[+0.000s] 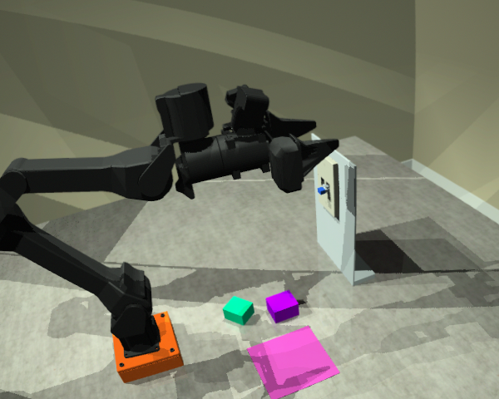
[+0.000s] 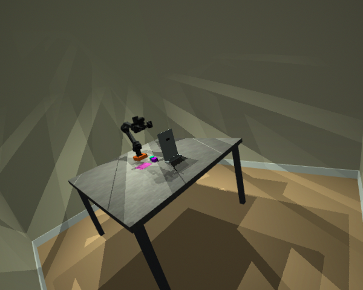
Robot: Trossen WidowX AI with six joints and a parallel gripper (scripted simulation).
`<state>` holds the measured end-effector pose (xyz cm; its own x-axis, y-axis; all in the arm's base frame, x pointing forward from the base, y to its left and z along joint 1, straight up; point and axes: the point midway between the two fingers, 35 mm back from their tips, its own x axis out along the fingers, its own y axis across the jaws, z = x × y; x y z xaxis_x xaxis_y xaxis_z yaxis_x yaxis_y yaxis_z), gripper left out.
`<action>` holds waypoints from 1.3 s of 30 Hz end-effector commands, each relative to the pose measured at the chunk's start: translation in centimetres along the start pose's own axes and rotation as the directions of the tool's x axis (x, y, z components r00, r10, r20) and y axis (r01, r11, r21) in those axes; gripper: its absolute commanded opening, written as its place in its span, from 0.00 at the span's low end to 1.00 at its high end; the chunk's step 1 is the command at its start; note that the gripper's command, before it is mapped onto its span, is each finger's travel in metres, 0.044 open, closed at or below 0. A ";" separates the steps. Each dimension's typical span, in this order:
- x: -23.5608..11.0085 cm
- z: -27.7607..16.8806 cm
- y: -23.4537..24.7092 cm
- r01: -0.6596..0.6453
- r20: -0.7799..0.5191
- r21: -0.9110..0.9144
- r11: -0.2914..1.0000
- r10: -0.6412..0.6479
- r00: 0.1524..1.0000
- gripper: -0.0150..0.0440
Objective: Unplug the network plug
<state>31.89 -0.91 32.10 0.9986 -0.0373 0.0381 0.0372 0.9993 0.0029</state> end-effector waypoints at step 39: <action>-6.0 -13.1 8.6 -0.028 -0.048 0.962 0.272 0.271 0.961 0.52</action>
<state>27.40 7.45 19.79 0.9762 0.2167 -0.0078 -0.0722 0.3586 0.9307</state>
